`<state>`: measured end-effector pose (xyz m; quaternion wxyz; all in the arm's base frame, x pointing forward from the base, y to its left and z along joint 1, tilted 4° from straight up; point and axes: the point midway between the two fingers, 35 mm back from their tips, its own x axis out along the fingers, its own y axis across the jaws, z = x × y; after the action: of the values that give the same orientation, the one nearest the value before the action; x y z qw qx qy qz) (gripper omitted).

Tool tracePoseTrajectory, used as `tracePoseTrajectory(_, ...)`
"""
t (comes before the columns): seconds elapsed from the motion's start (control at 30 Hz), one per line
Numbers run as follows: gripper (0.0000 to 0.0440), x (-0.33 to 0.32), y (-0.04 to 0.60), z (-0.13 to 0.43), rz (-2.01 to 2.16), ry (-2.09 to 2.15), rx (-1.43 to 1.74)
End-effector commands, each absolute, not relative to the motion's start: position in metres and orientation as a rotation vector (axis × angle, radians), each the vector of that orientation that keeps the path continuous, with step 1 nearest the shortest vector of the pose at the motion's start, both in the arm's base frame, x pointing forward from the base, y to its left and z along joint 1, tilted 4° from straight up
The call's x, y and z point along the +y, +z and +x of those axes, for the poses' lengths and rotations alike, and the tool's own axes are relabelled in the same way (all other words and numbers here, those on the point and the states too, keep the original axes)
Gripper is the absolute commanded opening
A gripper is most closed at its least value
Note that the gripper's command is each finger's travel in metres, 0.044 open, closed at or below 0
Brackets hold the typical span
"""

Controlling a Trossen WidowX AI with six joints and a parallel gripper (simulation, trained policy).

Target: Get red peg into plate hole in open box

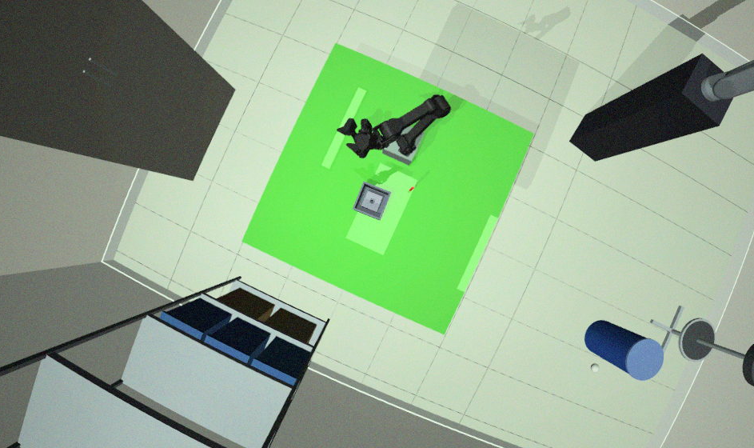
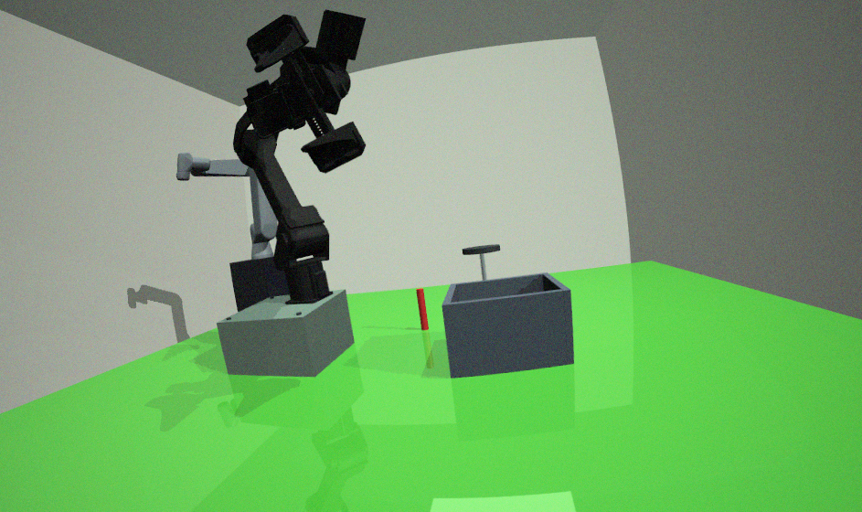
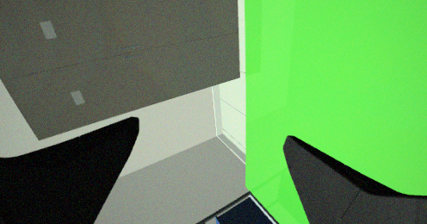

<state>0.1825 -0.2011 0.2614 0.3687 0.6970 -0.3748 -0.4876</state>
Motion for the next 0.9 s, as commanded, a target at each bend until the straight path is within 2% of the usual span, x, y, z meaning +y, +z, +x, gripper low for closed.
tracePoseTrajectory(0.0,0.0440,-0.189,0.254,0.195,1.785,-1.265,-0.829)
tracePoseTrajectory(0.47,0.0440,-0.116,0.222,0.234,1.711,-1.252,-0.248)
tracePoseTrajectory(0.87,0.0440,-0.047,0.188,0.240,1.567,-1.227,0.222)
